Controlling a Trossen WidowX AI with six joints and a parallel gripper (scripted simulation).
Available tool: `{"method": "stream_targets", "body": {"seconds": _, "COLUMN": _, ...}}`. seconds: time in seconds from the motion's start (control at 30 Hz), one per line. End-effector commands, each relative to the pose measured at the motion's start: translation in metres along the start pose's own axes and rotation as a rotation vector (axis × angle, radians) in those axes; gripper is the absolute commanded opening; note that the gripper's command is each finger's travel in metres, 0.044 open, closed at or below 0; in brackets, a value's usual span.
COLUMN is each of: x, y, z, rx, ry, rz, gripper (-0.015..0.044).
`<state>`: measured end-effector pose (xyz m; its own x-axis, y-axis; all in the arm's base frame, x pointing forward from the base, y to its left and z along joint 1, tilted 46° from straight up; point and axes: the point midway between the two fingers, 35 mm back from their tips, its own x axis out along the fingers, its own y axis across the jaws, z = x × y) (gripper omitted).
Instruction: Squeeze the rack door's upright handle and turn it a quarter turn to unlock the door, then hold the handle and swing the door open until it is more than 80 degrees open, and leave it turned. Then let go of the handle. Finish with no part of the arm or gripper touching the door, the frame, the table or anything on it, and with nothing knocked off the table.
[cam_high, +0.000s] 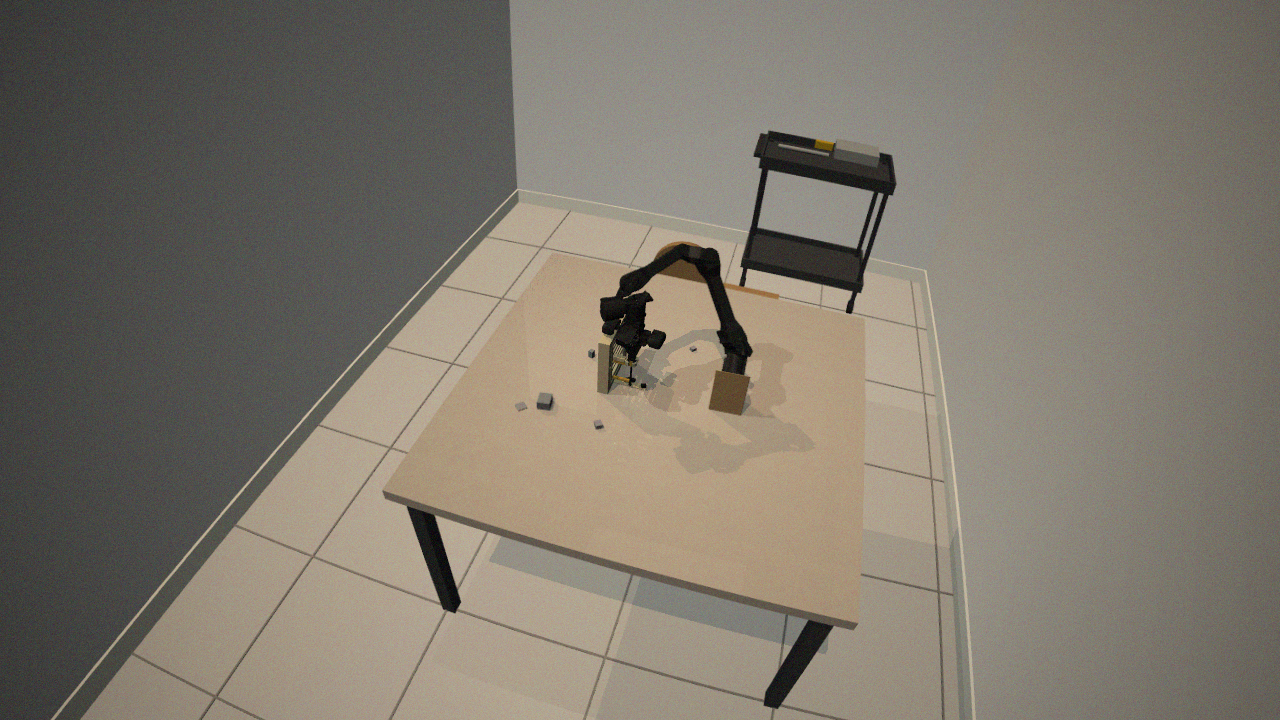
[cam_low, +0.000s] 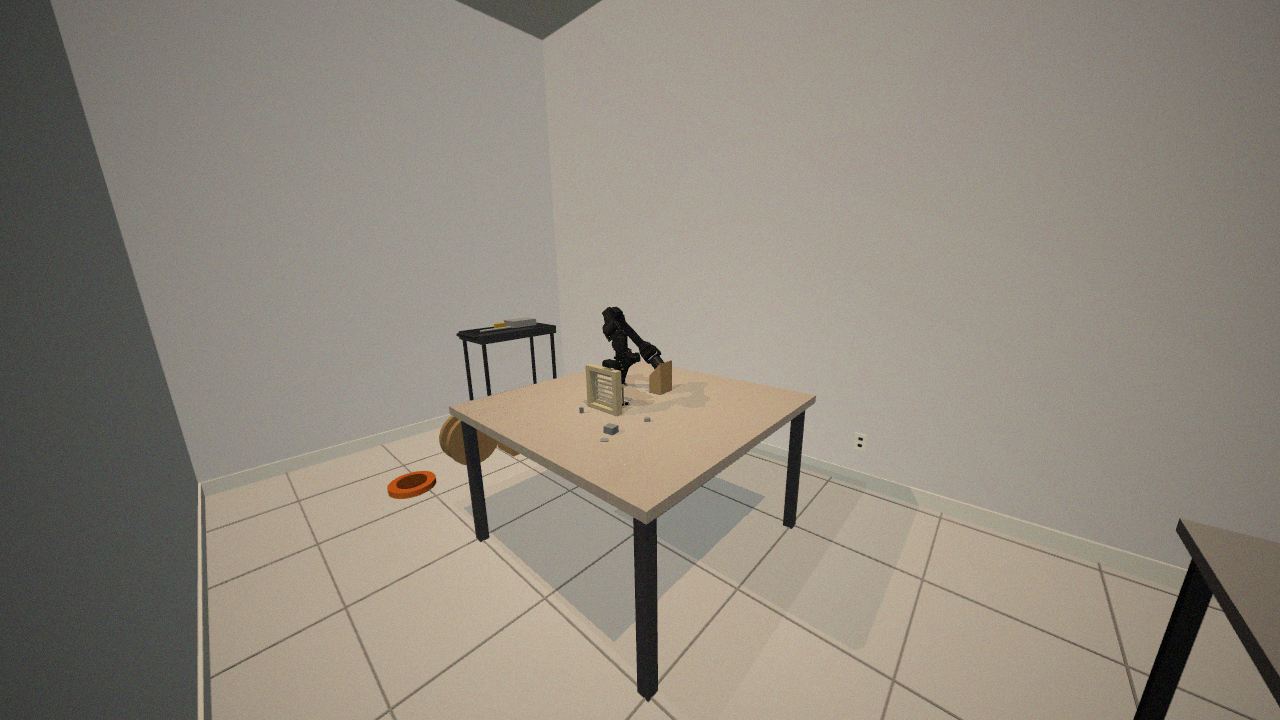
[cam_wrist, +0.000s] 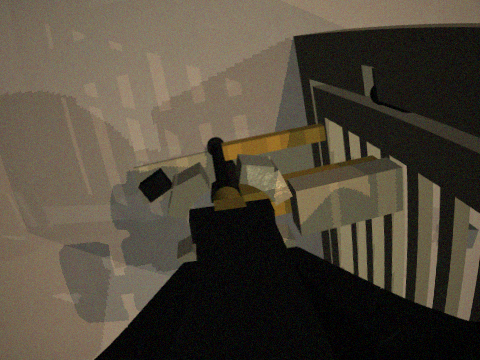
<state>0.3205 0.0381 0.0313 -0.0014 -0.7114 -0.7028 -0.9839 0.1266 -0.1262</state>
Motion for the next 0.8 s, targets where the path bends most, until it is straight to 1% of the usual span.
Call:
{"method": "stream_targets", "body": {"seconds": 0.0, "x": -0.0003, "y": -0.0001, "z": 0.0007, "rx": -0.211, "ry": -0.004, "rz": -0.002, "gripper": 0.0009}}
{"method": "stream_targets", "body": {"seconds": 0.17, "x": -0.0002, "y": -0.0001, "z": 0.0007, "rx": -0.424, "ry": -0.004, "rz": -0.002, "gripper": 0.0009}}
{"method": "stream_targets", "body": {"seconds": 0.53, "x": -0.0002, "y": -0.0001, "z": 0.0007, "rx": -0.432, "ry": -0.004, "rz": -0.002, "gripper": 0.0009}}
{"method": "stream_targets", "body": {"seconds": 0.77, "x": -0.0002, "y": -0.0001, "z": 0.0007, "rx": -0.432, "ry": -0.004, "rz": -0.002, "gripper": 0.0193}}
